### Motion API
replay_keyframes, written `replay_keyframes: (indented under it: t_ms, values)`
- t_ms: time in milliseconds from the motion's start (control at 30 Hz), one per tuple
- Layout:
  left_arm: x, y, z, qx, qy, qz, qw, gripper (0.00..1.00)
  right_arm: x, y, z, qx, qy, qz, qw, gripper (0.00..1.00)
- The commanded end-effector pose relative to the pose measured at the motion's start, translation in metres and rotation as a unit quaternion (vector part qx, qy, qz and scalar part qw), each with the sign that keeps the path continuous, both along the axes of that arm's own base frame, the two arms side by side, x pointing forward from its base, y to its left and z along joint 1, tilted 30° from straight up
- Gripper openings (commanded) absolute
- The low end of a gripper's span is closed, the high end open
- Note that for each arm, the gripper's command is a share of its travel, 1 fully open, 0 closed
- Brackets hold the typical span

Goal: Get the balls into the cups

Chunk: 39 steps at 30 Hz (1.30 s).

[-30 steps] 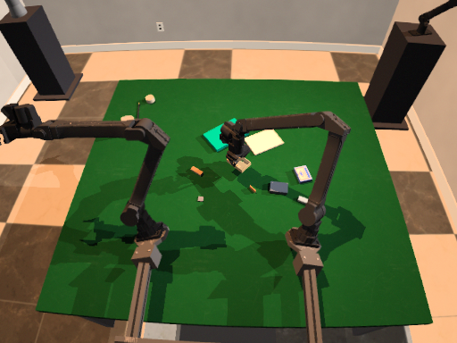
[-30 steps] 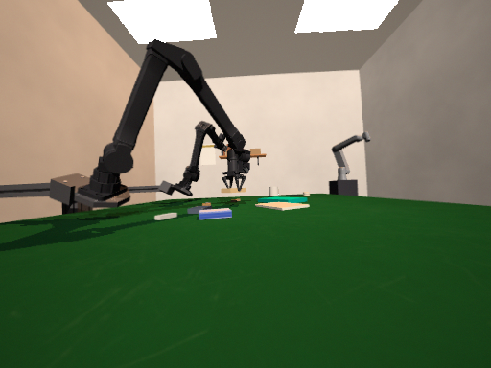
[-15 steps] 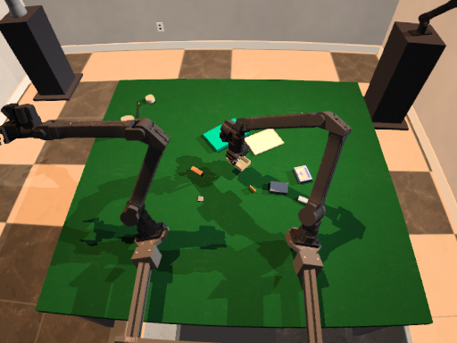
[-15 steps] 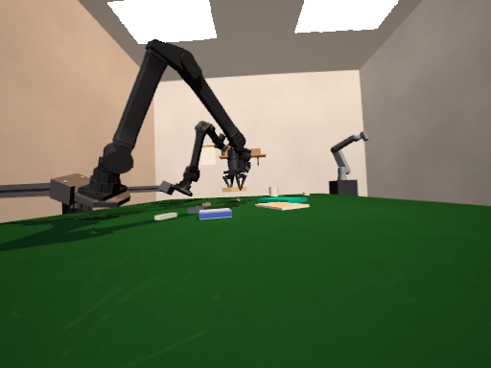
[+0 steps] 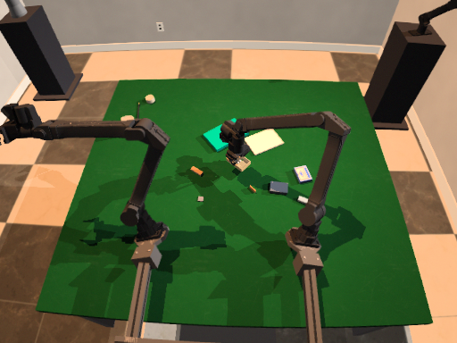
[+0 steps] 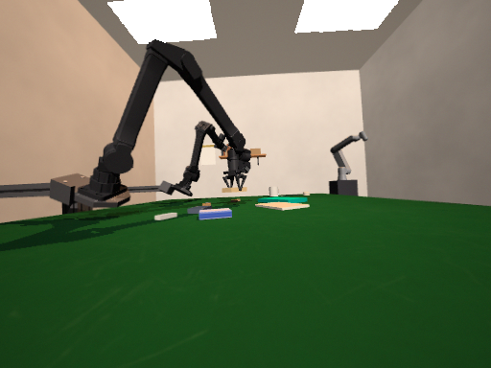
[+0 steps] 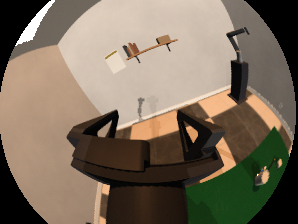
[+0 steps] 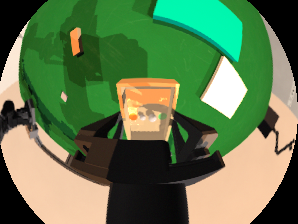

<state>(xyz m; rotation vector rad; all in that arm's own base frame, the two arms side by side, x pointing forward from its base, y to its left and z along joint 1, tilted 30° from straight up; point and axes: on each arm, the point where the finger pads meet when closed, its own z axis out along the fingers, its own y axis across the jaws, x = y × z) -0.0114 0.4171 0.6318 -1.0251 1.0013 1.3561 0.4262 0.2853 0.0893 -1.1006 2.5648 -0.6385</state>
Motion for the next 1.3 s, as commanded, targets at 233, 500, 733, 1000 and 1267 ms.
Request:
replay_keyframes:
  t_ms: [233,500,733,1000,1267]
  values:
    - [-0.006,-0.007,0.008,0.018,-0.003,0.005,1.000,1.00,0.005,0.018,0.011,0.004,-0.009,0.002,1.000,0.70]
    - [-0.006,-0.007,0.008,0.018,-0.003,0.005,1.000,1.00,0.006,0.007,0.010,0.011,-0.008,0.006,1.000,0.70]
    - [-0.006,-0.007,0.008,0.018,-0.003,0.005,1.000,1.00,0.001,0.002,0.008,0.009,-0.008,0.006,1.000,0.70]
    - [-0.006,-0.007,0.008,0.018,-0.003,0.005,1.000,1.00,0.003,0.001,0.012,0.016,-0.010,0.009,1.000,0.70]
    - [-0.006,-0.007,0.008,0.018,-0.003,0.005,1.000,1.00,0.005,0.019,0.014,0.007,-0.009,0.002,1.000,0.70]
